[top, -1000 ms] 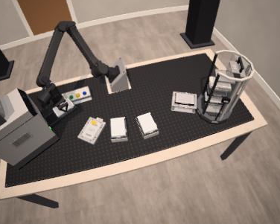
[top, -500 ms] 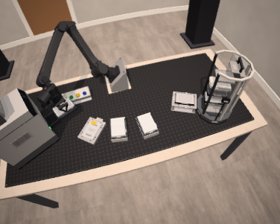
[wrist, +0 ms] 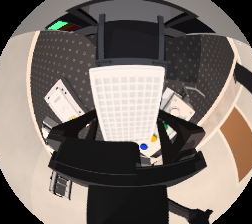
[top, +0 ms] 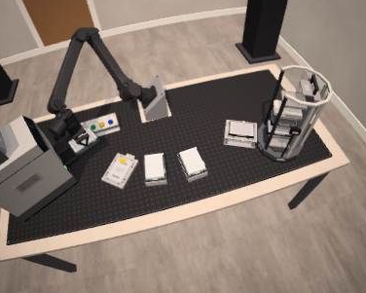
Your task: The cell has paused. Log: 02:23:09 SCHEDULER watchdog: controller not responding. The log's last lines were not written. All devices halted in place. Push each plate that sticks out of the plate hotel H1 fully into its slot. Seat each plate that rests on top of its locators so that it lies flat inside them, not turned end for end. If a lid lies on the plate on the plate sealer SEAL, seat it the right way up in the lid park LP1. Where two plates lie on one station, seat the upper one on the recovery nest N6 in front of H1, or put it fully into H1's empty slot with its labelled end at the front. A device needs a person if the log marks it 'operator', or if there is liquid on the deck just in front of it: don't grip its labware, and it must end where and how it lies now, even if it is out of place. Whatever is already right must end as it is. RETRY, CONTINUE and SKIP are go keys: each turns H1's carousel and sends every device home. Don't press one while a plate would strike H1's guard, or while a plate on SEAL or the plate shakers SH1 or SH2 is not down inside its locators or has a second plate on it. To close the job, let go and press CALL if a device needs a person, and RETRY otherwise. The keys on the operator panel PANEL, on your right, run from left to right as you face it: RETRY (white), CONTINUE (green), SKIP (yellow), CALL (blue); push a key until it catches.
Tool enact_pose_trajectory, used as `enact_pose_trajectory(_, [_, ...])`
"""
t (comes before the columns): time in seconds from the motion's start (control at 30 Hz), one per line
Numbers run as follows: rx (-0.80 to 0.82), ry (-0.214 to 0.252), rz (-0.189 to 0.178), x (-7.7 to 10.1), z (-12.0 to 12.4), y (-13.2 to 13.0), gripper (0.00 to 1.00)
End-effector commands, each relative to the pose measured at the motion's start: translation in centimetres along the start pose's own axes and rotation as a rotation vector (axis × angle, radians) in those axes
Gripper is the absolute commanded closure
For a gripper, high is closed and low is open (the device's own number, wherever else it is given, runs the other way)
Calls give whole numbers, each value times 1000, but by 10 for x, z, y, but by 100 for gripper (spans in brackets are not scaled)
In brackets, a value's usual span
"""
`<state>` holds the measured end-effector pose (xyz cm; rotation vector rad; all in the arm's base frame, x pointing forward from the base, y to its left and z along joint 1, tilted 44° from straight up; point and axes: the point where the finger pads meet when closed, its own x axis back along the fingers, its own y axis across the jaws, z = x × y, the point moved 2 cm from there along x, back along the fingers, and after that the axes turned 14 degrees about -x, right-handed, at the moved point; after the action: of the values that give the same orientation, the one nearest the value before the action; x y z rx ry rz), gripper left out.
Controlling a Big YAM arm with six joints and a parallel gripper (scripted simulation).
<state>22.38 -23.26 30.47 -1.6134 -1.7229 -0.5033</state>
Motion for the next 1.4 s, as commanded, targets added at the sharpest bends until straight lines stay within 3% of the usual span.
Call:
enact_pose_trajectory(0.0, [-28,-32,-34,22,-18,4,18])
enact_pose_trajectory(0.5, [-32,-33,-38,35,-18,3,18])
enact_pose_trajectory(1.2, [-35,-35,-37,34,-19,1,18])
enact_pose_trajectory(1.23, [-18,-19,-19,23,-11,1,18])
enact_pose_trajectory(1.37, [-18,-19,-19,23,-11,1,18])
